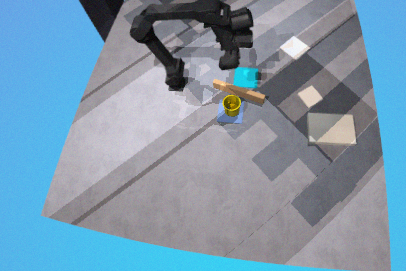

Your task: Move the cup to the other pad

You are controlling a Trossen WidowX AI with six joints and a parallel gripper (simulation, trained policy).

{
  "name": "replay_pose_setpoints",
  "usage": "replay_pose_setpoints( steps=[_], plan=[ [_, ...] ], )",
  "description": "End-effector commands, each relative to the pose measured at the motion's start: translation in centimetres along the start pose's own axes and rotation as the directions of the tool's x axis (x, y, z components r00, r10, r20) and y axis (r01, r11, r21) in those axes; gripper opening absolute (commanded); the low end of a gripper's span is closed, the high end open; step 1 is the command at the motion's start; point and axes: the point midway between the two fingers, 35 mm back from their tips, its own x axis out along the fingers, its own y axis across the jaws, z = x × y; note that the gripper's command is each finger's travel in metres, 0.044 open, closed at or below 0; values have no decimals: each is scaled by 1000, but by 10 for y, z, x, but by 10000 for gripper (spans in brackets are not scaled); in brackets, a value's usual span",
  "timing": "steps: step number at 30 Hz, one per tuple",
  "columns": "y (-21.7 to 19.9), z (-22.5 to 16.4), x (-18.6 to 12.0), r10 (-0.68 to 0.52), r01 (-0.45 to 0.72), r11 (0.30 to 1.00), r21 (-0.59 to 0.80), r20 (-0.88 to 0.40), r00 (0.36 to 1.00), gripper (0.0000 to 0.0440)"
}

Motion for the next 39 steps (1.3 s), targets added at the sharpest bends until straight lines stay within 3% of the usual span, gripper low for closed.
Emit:
replay_pose_setpoints(
  steps=[1,19,39],
  plan=[
    [-5,-3,4,-13,13,1000,-15,-44,999,120],
    [-32,-20,33,-57,40,997,-70,-247,967,137],
    [-63,-40,75,-73,35,993,-117,-340,938,179]
  ],
)
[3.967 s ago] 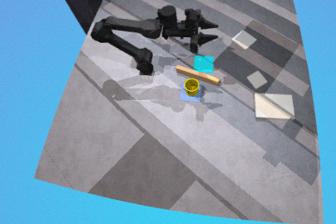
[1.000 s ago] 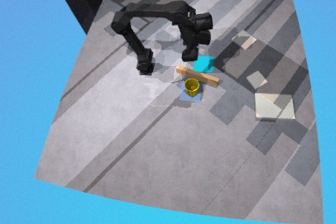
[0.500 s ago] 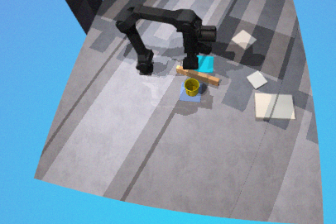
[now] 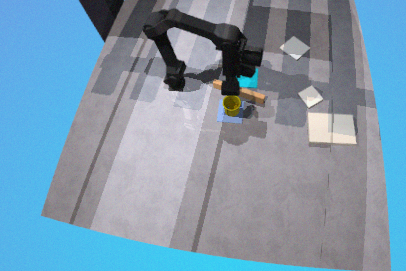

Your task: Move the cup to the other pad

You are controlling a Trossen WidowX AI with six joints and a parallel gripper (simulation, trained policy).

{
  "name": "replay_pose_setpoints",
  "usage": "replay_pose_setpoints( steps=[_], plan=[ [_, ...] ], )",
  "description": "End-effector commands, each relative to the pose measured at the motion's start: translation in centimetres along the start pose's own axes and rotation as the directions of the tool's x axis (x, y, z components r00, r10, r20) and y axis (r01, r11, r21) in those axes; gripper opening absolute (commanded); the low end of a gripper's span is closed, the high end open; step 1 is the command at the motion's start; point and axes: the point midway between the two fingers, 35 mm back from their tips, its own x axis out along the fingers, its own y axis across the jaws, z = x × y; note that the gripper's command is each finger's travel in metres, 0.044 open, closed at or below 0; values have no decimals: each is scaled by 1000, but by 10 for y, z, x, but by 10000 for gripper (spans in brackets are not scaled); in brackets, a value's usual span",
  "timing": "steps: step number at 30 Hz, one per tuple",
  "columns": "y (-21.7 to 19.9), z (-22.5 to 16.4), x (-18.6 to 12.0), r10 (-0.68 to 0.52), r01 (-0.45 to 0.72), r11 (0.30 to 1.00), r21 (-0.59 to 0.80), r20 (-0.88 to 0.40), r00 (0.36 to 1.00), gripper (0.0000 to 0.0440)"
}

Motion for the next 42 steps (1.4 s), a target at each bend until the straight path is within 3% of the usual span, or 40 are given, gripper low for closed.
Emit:
replay_pose_setpoints(
  steps=[1,23,32,42],
  plan=[
    [-4,-2,9,-1,1,1000,-14,-18,1000,180],
    [-15,-8,77,18,-28,986,-165,-63,998,191],
    [-18,-7,83,14,-30,962,-272,-58,998,6],
    [-18,3,61,22,-28,946,-323,-21,1000,26]
  ],
)
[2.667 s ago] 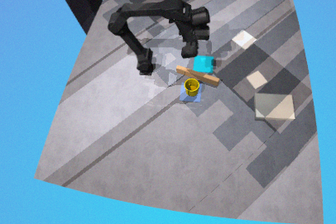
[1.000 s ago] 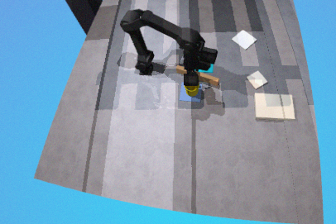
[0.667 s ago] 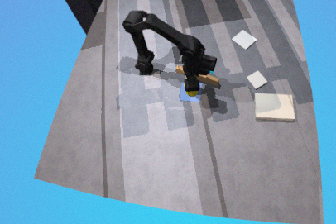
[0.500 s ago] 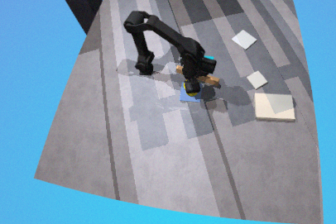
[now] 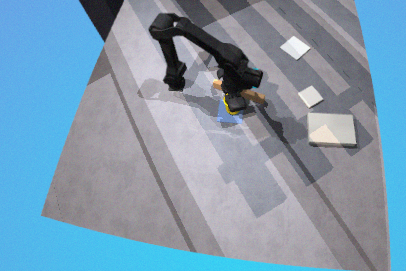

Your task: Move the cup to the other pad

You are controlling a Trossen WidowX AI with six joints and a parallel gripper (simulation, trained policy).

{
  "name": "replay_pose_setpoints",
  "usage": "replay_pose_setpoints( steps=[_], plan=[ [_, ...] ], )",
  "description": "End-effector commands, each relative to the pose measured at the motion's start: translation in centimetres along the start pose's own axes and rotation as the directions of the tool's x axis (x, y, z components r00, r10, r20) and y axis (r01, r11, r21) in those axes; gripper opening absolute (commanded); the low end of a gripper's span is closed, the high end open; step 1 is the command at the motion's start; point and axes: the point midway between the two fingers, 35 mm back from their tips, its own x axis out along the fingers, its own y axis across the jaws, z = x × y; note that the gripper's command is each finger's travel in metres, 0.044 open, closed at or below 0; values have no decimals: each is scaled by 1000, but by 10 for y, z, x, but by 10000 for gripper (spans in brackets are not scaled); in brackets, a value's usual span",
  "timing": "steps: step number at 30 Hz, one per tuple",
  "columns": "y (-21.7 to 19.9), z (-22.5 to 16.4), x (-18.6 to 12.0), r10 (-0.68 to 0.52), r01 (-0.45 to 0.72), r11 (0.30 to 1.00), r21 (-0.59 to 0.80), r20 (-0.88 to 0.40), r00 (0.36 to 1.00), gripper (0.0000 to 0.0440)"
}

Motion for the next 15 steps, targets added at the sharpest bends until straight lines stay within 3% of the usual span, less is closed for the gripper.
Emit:
replay_pose_setpoints(
  steps=[1,15],
  plan=[
    [0,5,-9,-1,2,1000,-13,17,1000,28],
    [7,34,-42,-20,24,999,-48,77,997,12]
  ],
)
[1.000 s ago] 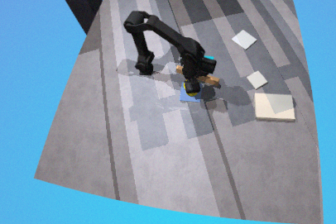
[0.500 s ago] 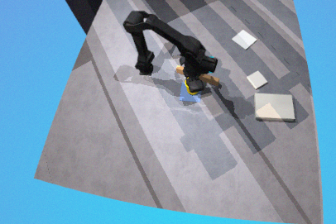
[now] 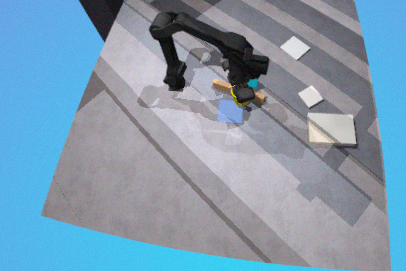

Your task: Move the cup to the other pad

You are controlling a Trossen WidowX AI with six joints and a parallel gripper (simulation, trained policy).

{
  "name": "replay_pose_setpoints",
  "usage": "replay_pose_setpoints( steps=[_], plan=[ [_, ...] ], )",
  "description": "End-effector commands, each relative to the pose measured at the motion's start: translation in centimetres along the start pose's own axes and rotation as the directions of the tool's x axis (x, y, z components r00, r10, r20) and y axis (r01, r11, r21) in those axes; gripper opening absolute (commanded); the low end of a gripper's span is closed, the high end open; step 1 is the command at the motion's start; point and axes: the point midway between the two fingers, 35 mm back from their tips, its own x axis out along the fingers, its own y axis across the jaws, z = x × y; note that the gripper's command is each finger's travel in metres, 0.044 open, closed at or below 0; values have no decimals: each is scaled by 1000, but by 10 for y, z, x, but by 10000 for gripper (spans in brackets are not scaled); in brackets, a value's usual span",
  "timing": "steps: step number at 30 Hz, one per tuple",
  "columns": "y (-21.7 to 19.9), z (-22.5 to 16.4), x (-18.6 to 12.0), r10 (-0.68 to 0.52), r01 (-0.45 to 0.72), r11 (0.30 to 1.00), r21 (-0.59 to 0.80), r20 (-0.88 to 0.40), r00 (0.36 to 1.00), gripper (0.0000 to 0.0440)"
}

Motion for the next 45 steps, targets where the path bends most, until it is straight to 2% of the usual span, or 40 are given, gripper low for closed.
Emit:
replay_pose_setpoints(
  steps=[1,21,45],
  plan=[
    [3,8,-5,0,1,1000,-6,13,1000,11],
    [43,54,-15,-26,34,996,-80,94,995,0],
    [113,81,10,-16,35,989,-146,126,992,0]
  ],
)
